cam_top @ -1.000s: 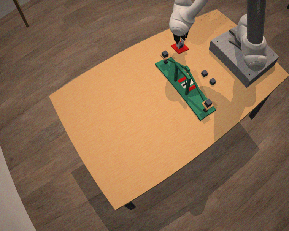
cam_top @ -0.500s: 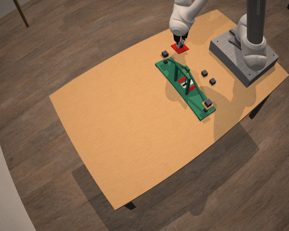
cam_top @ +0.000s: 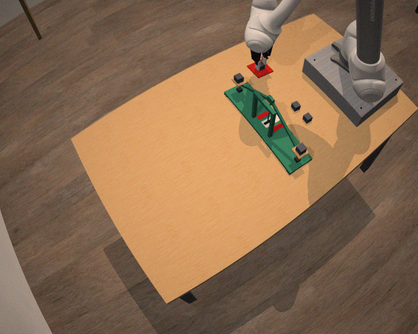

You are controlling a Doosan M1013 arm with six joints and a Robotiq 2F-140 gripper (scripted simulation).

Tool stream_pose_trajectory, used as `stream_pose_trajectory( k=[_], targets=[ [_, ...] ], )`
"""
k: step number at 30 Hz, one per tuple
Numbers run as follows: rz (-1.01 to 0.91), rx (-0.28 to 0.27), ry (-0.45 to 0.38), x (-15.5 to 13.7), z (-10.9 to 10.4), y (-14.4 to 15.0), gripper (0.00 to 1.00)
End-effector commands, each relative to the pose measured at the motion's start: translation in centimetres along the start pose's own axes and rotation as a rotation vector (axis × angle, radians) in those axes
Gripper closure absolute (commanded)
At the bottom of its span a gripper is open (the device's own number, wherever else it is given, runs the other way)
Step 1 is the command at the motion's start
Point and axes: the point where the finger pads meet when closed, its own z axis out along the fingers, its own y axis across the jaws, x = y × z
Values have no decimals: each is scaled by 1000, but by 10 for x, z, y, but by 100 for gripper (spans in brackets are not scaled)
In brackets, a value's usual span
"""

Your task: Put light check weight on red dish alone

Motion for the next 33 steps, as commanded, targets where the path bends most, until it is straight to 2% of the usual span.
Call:
stream_pose_trajectory(
  k=[1, 32, 33],
  targets=[
    [-1, 2, -1, -2, 4, 0, 76],
    [-1, 2, -1, -2, 4, 0, 76],
    [-1, 2, -1, -2, 4, 0, 74]
  ],
)
